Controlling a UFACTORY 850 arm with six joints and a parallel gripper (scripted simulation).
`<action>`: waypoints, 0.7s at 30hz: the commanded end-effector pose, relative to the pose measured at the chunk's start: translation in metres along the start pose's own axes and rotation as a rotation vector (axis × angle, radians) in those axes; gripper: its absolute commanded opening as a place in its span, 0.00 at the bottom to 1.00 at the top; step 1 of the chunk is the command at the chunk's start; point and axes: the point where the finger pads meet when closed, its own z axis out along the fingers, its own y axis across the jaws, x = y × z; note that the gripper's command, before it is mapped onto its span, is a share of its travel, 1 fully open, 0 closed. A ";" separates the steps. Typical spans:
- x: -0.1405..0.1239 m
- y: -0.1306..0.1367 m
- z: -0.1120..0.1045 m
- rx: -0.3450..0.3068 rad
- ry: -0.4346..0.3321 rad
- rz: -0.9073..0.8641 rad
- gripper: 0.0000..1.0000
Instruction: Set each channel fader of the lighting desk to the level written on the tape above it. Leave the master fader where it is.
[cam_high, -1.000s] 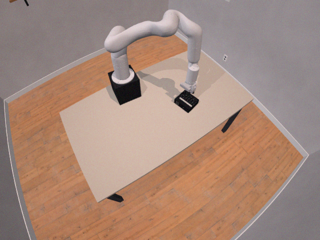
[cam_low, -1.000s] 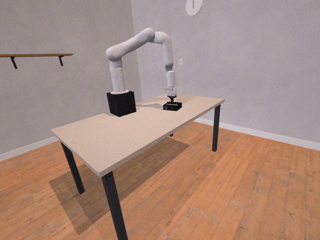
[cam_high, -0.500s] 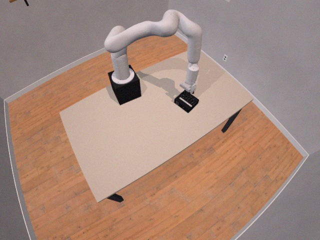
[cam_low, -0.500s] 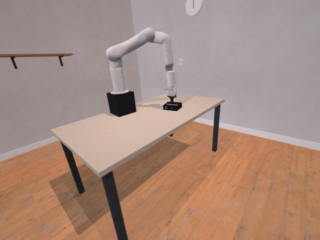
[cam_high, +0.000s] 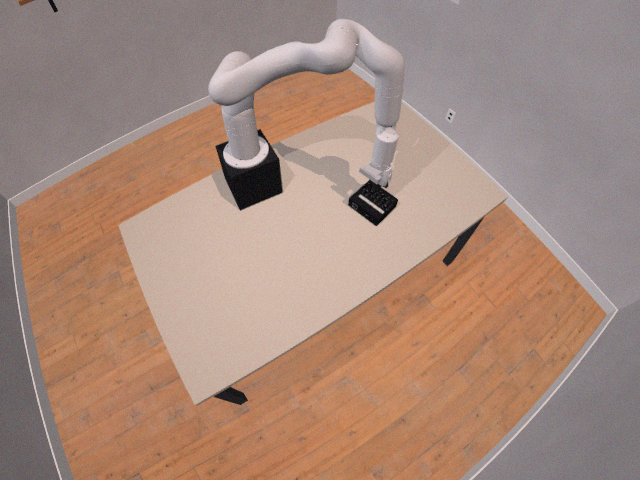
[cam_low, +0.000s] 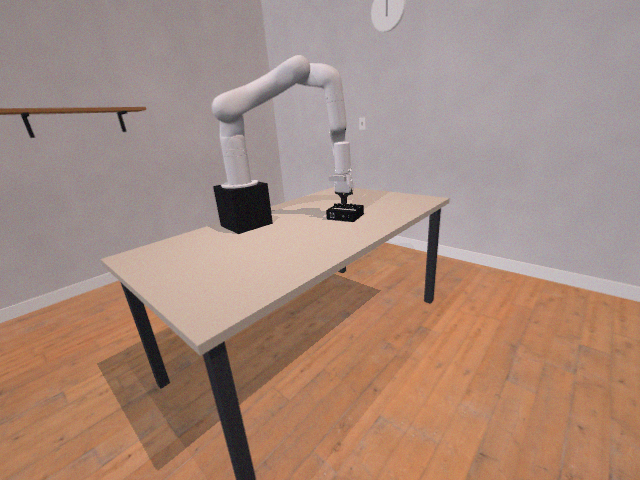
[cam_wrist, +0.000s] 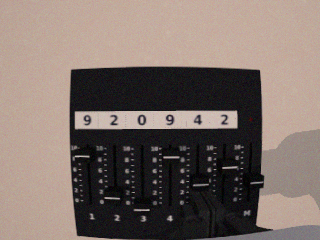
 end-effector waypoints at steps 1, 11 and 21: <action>-0.001 -0.001 -0.001 0.001 -0.001 0.000 0.00; -0.005 -0.001 -0.001 0.001 -0.001 0.000 0.00; -0.007 -0.001 -0.001 0.001 -0.001 0.000 0.00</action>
